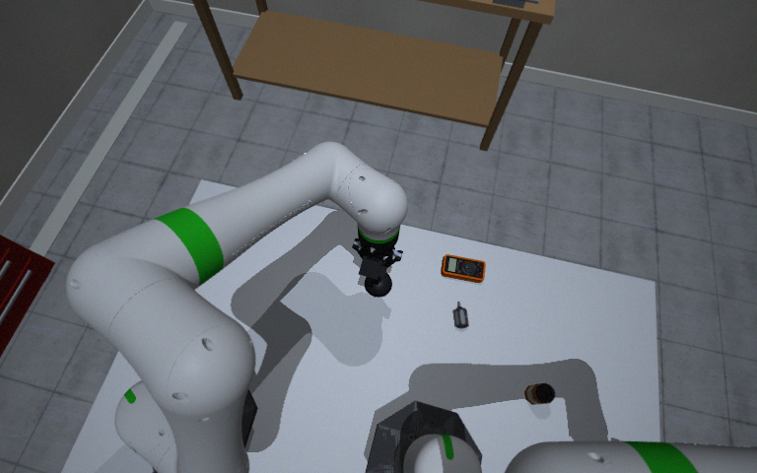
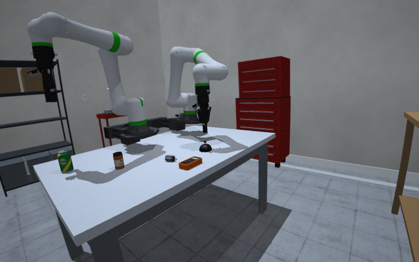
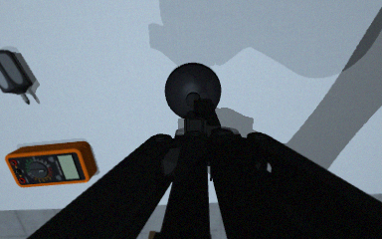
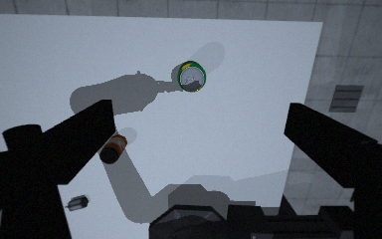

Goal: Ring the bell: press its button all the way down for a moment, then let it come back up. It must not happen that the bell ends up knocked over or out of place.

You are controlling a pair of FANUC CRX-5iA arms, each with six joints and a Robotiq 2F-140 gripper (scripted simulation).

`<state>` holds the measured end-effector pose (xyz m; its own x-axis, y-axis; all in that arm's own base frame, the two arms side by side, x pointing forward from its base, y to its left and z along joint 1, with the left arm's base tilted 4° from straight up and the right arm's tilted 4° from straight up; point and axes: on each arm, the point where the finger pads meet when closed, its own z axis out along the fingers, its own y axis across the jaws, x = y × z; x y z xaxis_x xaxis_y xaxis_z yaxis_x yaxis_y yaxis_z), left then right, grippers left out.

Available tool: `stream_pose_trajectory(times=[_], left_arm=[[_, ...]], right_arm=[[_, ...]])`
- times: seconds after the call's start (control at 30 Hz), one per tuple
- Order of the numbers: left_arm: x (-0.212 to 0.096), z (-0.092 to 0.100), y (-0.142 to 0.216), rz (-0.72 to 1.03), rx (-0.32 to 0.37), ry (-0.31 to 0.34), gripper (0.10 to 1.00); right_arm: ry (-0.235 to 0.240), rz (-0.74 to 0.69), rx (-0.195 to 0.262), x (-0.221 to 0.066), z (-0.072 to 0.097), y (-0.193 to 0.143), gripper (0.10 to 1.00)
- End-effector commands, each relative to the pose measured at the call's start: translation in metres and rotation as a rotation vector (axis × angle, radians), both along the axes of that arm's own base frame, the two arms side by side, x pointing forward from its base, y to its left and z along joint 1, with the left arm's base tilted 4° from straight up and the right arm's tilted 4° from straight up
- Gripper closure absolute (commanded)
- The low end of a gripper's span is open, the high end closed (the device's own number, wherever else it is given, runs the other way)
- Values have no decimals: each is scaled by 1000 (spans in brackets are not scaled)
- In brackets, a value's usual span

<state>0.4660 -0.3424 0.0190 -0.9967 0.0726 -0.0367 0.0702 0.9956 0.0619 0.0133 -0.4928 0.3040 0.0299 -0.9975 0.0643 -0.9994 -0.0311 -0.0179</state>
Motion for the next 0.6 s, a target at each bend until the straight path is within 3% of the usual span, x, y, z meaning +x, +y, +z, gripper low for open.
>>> stream_pose_trajectory(times=[0.0,0.57], left_arm=[[0,6,-1,0,-2,-2,999],[0,12,-1,0,-2,-2,999]], right_arm=[[0,0,-2,0,1,0,98],[0,0,-2,0,1,0,98]])
